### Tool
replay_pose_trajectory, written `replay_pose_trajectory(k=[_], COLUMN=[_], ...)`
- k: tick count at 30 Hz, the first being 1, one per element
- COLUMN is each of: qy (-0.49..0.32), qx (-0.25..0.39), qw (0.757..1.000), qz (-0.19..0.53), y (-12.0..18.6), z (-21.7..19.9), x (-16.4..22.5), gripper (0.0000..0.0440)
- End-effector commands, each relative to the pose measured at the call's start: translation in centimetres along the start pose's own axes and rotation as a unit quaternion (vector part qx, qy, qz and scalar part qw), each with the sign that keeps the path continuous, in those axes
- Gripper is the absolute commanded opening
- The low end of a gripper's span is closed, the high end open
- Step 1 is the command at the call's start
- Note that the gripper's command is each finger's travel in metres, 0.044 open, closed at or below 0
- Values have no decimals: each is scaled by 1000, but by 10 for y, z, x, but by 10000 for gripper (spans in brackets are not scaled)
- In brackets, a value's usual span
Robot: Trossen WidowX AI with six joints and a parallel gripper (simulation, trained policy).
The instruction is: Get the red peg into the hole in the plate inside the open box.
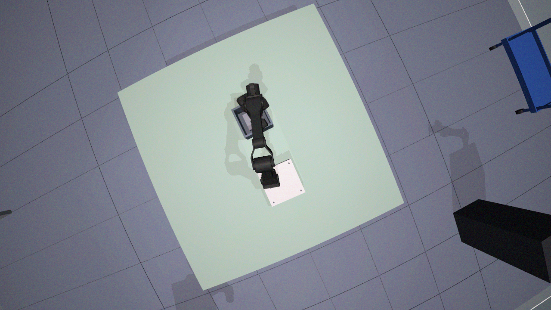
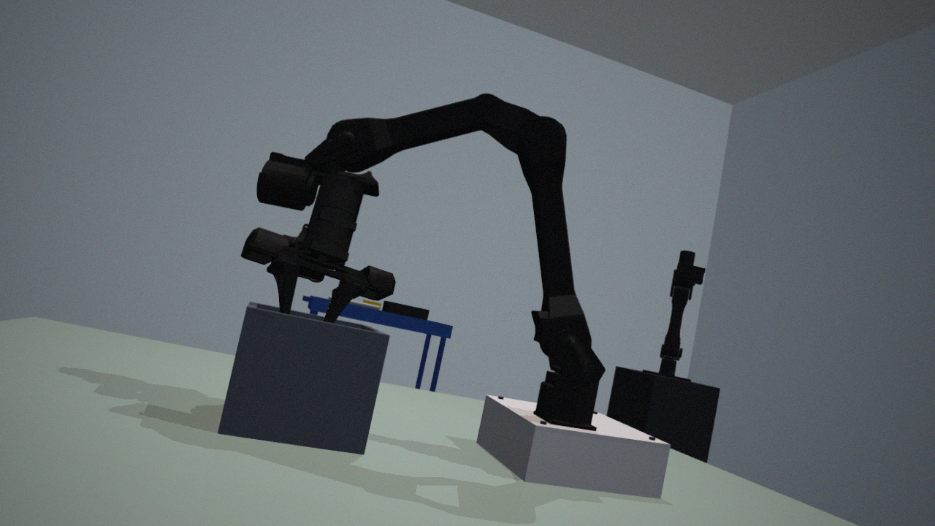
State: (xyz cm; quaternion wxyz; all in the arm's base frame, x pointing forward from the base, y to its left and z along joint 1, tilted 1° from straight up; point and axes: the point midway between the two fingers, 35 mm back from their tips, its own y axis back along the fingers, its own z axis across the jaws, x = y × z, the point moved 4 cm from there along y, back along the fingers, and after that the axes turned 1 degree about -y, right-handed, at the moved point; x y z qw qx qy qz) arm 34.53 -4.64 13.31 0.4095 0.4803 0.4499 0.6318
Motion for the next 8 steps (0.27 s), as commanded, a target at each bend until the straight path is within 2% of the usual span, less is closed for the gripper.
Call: replay_pose_trajectory(k=[1, 5, 8], qy=[-1, 1, 6], qx=[-10, -21, -31], qw=[1000, 1000, 999], qz=[12, 17, 19], y=[8, 15, 20], z=[2, 5, 8], x=[-2, -6, -9], gripper=[232, 188, 177])
